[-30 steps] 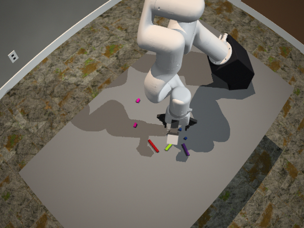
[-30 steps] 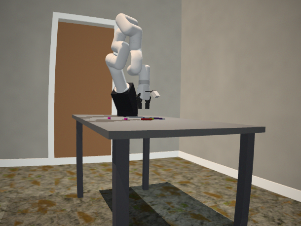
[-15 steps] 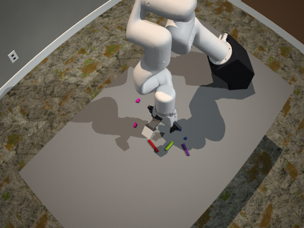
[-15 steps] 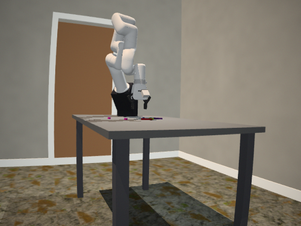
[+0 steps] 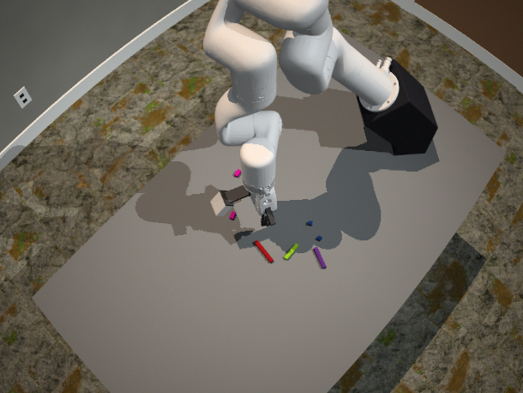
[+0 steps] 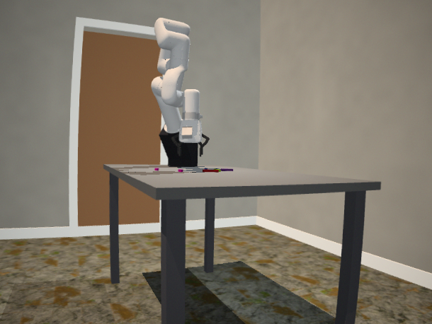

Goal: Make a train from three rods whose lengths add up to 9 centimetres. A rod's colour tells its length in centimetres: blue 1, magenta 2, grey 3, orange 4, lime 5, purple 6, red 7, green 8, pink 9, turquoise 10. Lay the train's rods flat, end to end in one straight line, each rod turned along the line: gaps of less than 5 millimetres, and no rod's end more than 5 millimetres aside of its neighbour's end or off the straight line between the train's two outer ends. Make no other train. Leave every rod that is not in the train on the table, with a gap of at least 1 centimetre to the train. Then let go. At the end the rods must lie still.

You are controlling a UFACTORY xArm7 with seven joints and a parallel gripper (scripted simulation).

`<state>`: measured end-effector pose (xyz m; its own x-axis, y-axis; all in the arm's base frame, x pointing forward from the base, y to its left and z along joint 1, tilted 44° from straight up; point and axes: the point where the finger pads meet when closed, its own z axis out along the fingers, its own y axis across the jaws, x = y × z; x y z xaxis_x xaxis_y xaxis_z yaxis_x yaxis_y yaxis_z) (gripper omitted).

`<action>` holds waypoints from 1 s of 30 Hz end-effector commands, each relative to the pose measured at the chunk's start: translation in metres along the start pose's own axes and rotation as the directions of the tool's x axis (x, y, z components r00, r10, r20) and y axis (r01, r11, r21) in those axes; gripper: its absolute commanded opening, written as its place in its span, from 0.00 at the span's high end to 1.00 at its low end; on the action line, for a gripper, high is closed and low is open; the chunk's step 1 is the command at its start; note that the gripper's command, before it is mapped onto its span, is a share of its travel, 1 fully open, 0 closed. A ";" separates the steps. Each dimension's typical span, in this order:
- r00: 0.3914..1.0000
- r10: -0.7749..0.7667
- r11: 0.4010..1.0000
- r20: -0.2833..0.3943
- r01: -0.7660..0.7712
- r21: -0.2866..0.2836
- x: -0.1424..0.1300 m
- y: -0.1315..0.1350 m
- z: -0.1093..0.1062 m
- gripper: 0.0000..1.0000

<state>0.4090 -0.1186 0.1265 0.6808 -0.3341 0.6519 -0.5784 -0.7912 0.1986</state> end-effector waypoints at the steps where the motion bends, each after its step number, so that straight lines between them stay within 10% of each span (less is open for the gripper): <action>1: 0.995 0.099 0.995 0.000 -0.099 0.000 0.009 0.008 -0.002 0.00; 8: 0.936 0.352 0.936 -0.010 -0.352 -0.002 0.030 0.035 -0.004 0.00; 30: 0.934 0.358 0.934 -0.010 -0.358 -0.002 0.030 0.036 -0.004 0.00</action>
<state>0.4066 -0.1553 0.1554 0.4247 -0.5908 0.6861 -0.7853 -0.6175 -0.0456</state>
